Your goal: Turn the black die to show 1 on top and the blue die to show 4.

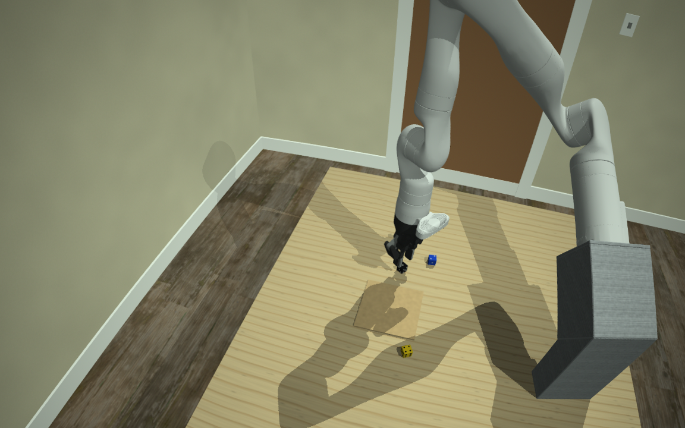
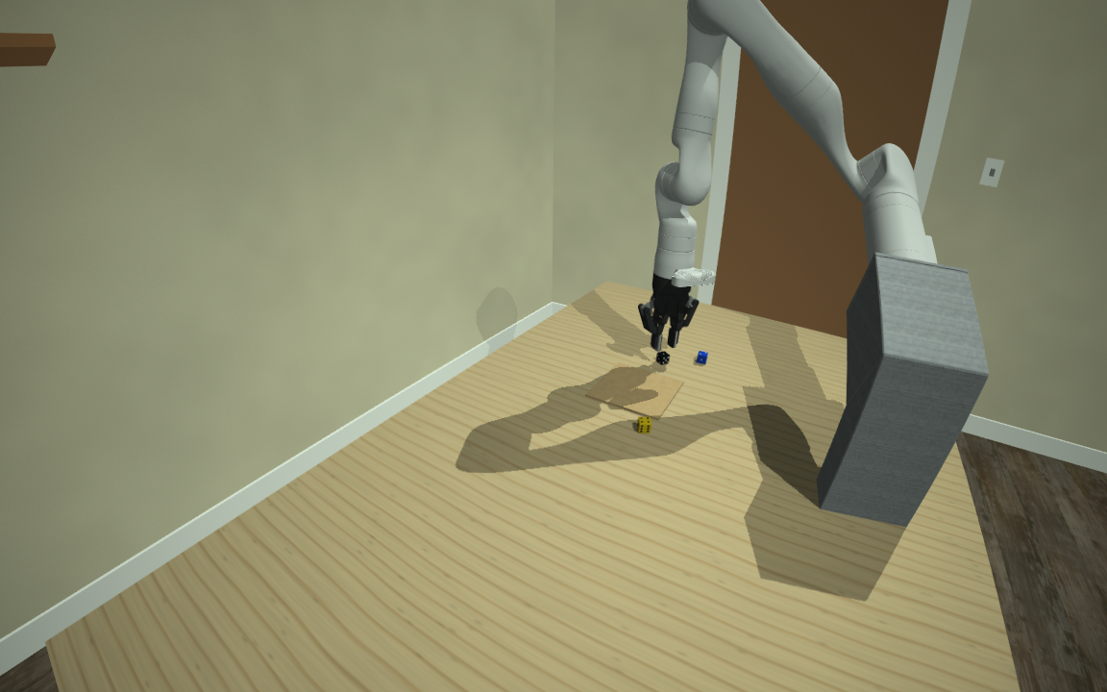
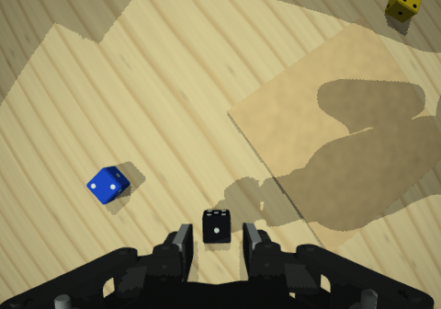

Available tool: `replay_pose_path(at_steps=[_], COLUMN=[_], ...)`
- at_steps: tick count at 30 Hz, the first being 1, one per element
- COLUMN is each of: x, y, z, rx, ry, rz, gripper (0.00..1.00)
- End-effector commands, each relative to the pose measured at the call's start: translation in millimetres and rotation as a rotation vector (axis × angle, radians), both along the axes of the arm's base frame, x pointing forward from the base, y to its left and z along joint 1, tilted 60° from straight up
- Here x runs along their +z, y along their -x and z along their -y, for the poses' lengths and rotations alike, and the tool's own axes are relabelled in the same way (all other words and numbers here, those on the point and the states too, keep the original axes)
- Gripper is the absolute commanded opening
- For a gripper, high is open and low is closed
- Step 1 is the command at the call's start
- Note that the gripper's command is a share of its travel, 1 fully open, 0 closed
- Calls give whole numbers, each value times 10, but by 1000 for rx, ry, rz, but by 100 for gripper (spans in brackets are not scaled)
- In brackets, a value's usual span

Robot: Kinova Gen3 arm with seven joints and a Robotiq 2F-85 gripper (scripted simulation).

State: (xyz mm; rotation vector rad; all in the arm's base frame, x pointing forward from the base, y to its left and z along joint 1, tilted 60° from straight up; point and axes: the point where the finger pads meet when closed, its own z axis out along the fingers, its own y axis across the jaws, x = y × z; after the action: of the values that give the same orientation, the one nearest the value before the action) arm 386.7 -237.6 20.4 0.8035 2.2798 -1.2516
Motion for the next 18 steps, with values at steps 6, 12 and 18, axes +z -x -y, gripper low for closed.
replay_pose_path(at_steps=[6, 12, 18], x=[-18, -20, -20], y=[7, 7, 7], z=[37, 41, 41], rx=[-2, -2, -2], ry=[2, 2, 2], rz=[-2, -2, -2], gripper=[35, 35, 35])
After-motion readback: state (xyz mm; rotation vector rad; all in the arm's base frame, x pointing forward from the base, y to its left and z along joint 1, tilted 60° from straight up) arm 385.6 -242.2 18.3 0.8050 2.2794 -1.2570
